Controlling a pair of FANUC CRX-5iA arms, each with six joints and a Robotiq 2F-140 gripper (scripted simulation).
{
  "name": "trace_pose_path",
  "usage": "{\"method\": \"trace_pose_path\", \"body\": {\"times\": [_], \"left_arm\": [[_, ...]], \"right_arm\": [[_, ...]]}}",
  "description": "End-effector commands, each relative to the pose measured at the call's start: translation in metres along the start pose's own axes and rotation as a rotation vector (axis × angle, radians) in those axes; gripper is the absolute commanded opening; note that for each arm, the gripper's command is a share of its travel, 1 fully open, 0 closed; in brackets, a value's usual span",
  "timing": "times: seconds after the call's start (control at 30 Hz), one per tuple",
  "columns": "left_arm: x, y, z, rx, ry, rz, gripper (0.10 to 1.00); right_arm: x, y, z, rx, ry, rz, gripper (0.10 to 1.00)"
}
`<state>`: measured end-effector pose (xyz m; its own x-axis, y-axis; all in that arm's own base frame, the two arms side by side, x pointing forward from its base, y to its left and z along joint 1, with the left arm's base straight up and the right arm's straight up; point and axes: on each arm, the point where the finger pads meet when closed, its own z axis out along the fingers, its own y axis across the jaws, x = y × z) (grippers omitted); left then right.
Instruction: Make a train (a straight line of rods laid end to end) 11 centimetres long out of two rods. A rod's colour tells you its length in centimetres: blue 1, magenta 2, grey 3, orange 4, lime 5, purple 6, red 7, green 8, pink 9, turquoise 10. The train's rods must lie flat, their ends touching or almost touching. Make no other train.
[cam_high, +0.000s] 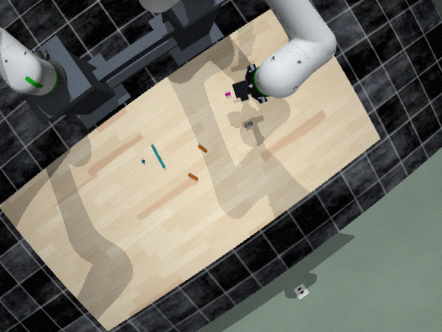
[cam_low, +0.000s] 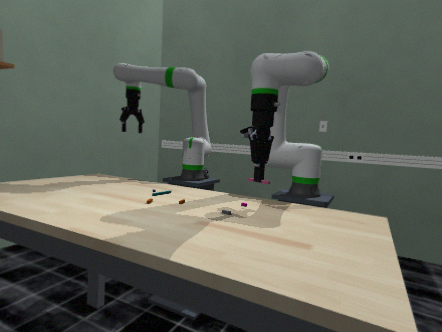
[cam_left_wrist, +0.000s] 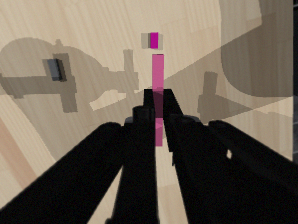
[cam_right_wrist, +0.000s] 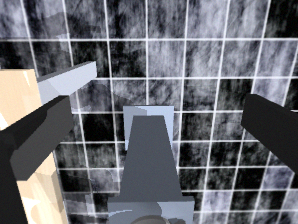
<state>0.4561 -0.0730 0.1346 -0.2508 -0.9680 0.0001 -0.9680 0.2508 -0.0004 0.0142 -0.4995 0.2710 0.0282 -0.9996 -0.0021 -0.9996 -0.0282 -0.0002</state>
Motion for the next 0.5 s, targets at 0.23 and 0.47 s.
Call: {"method": "trace_pose_path", "body": {"times": [0.23, 0.47], "left_arm": [[0.0, 0.0, 0.024, 0.001, 0.0, 0.0, 0.124], [0.0, 0.0, 0.051, 0.001, 0.0, 0.0, 0.124]], "right_arm": [[0.0, 0.0, -0.001, 0.0, 0.002, 0.0, 1.0], [0.0, 0.0, -0.001, 0.0, 0.002, 0.0, 1.0]]}}
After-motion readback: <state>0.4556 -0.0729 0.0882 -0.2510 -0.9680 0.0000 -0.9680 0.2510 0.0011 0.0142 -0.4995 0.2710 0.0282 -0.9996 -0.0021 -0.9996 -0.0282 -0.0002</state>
